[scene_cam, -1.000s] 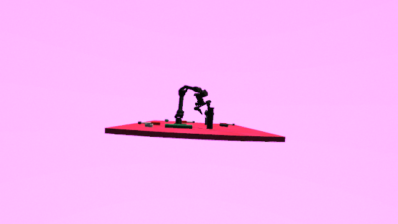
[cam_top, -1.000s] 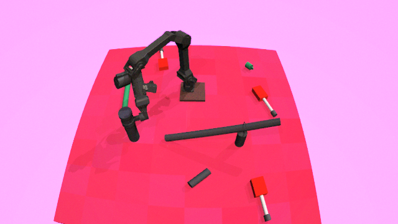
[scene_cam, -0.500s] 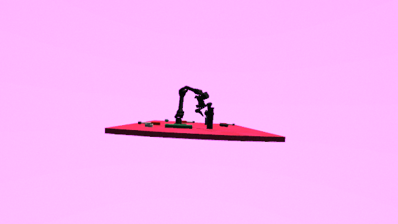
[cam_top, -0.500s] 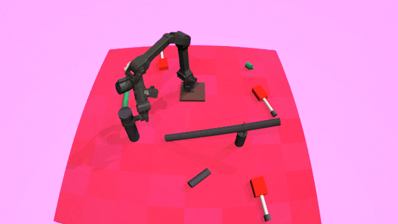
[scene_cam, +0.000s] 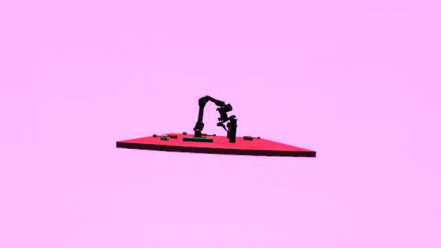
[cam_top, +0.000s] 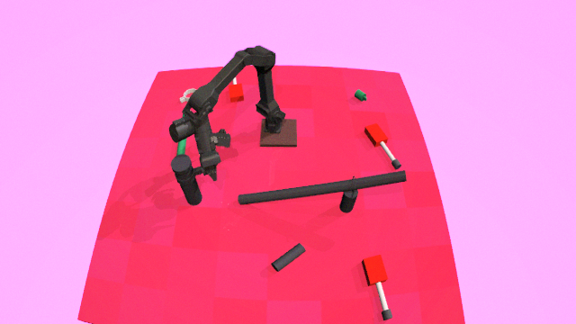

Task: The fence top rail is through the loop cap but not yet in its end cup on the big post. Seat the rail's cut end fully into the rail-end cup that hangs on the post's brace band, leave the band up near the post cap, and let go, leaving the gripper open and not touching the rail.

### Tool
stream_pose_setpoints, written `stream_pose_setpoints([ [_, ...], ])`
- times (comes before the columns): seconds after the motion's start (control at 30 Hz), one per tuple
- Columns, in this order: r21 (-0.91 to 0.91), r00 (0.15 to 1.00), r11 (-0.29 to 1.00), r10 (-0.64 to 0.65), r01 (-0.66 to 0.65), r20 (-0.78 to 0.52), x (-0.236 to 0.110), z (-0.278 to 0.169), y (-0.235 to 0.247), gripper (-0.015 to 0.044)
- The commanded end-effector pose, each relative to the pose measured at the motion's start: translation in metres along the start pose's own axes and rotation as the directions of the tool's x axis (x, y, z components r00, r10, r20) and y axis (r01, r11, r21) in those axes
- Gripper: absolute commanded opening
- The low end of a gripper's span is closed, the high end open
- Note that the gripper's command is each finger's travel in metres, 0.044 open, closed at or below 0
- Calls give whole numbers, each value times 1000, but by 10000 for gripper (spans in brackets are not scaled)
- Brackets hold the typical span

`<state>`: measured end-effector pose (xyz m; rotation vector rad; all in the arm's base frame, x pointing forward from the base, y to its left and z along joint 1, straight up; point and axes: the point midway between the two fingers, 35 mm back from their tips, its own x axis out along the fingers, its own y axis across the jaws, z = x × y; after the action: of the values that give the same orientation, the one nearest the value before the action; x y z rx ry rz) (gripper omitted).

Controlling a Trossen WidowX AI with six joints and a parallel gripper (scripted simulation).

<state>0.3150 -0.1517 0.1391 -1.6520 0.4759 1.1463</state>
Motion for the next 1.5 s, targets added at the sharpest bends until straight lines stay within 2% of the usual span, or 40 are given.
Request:
stream_pose_setpoints([
  [0.0,3,1000,1000,5,-5,-2,1,0,1,282],
  [0.23,3,1000,1000,5,-5,-2,1,0,1,99],
  [0.33,3,1000,1000,5,-5,-2,1,0,1,79],
  [0.43,18,1000,1000,5,-5,-11,2,0,0,0],
  [1.47,251,989,968,21,16,-144,14,-4,-22,0],
])
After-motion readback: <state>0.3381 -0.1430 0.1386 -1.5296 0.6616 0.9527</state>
